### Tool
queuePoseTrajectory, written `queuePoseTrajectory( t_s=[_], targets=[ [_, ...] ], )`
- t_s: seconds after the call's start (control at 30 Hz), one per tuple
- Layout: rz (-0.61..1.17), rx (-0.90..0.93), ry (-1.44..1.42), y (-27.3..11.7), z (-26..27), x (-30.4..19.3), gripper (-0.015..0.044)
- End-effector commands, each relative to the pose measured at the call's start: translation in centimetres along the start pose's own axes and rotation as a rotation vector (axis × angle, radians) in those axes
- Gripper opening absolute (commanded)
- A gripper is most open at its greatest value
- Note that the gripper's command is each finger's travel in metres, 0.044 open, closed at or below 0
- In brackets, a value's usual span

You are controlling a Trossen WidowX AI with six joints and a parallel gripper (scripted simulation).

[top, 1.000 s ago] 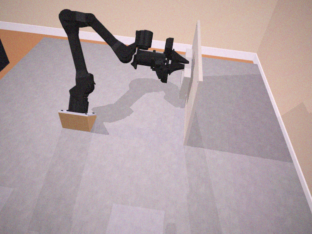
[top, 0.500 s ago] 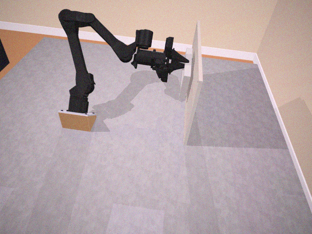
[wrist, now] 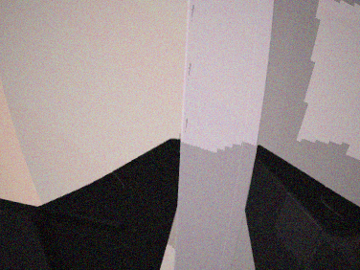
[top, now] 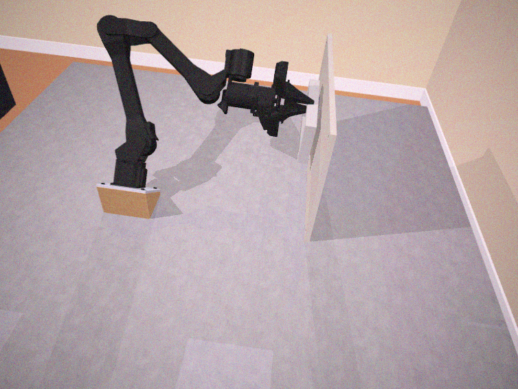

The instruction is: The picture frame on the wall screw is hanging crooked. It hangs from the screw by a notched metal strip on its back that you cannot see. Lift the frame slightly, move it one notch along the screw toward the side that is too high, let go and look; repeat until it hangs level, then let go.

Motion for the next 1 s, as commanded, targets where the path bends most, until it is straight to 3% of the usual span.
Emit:
queuePoseTrajectory(
  t_s=[0.0, 0.97],
  targets=[
    [0.003, 0.017, -0.002, 0.04, 0.25, -0.20, 0.0000],
    [0.006, 0.001, -0.003, 0.06, -0.49, -0.22, 0.0000]
  ],
)
Point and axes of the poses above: the point midway between the two fingers, 35 mm back from their tips, its own y axis out along the fingers, its own z axis across the jaws, x = y × z, the point moved 7 cm from there along -y, back along the fingers, and after that the axes turned 3 degrees about -y, right-handed, at the moved point
